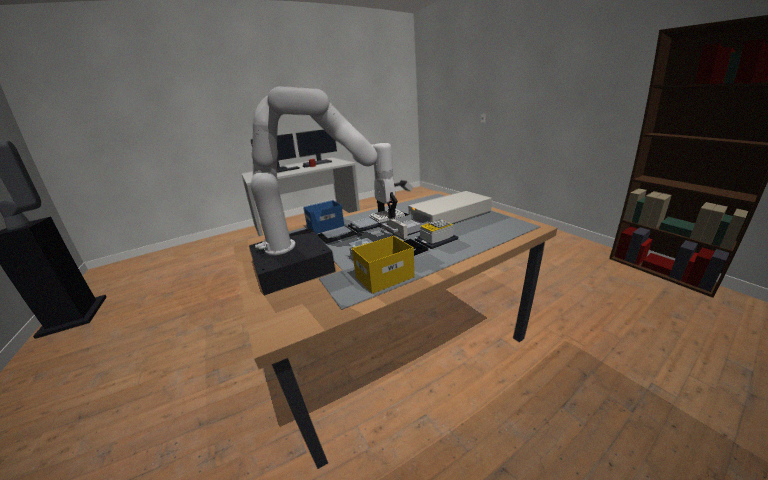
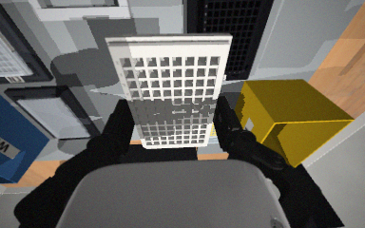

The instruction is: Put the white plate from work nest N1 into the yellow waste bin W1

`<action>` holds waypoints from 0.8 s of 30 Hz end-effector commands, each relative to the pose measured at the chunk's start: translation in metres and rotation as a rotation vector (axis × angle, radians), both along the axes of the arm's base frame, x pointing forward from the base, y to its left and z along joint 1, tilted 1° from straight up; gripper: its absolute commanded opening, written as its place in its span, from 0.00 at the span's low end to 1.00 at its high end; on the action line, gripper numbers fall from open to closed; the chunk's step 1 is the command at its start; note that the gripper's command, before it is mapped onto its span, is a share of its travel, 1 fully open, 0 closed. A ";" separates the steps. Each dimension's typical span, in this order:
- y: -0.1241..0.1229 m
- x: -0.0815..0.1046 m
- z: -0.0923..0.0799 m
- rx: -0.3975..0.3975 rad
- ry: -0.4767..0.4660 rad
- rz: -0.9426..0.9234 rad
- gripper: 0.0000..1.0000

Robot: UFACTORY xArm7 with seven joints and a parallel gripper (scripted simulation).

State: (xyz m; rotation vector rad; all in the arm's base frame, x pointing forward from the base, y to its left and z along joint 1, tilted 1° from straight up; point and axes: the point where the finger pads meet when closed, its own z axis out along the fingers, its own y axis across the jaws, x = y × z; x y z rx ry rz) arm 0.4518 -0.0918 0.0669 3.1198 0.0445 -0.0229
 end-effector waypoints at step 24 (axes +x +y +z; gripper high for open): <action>-0.052 -0.032 0.003 -0.001 -0.005 0.000 0.00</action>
